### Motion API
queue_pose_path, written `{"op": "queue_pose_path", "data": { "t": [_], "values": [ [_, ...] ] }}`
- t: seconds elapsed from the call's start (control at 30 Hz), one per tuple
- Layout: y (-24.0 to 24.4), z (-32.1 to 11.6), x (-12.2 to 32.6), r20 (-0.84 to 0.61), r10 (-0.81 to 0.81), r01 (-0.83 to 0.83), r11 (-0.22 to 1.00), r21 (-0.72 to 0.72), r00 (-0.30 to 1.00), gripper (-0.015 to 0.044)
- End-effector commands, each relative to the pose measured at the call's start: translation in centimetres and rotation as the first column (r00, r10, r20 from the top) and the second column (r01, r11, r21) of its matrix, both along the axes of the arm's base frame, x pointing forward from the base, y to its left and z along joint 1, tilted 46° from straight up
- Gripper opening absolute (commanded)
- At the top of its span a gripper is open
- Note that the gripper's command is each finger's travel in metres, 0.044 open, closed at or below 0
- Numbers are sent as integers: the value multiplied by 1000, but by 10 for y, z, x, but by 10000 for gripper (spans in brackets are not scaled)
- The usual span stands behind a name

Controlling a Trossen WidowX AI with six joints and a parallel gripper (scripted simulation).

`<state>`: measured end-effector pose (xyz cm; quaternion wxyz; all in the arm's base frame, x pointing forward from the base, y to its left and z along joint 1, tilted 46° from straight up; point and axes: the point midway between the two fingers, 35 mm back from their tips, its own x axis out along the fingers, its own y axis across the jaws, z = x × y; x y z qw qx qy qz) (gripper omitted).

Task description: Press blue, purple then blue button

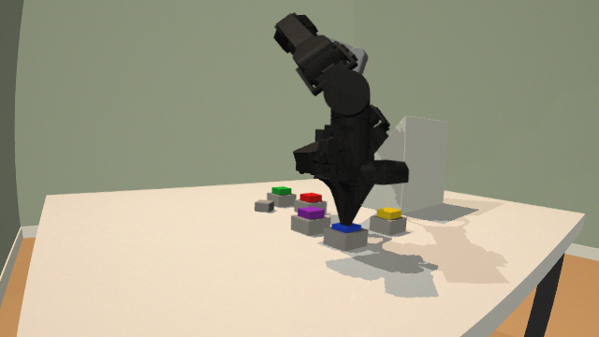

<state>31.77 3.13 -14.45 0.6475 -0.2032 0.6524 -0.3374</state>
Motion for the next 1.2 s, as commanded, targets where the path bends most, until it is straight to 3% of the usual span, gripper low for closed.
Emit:
{"op": "queue_pose_path", "data": {
  "t": [0.0,0.37,0.67,0.9,1.13,1.17],
  "values": [
    [-2,-1,-2,-10,5,-5,1000,-4,1000,20],
    [-2,-1,-2,-10,5,-5,1000,-4,1000,20],
    [23,23,1,-10,5,-5,1000,-2,1000,20],
    [95,42,-41,-13,5,-5,1000,5,1000,204],
    [97,43,-43,-13,5,-5,1000,4,1000,387],
    [97,43,-43,-13,5,-5,1000,4,1000,387]
  ]
}}
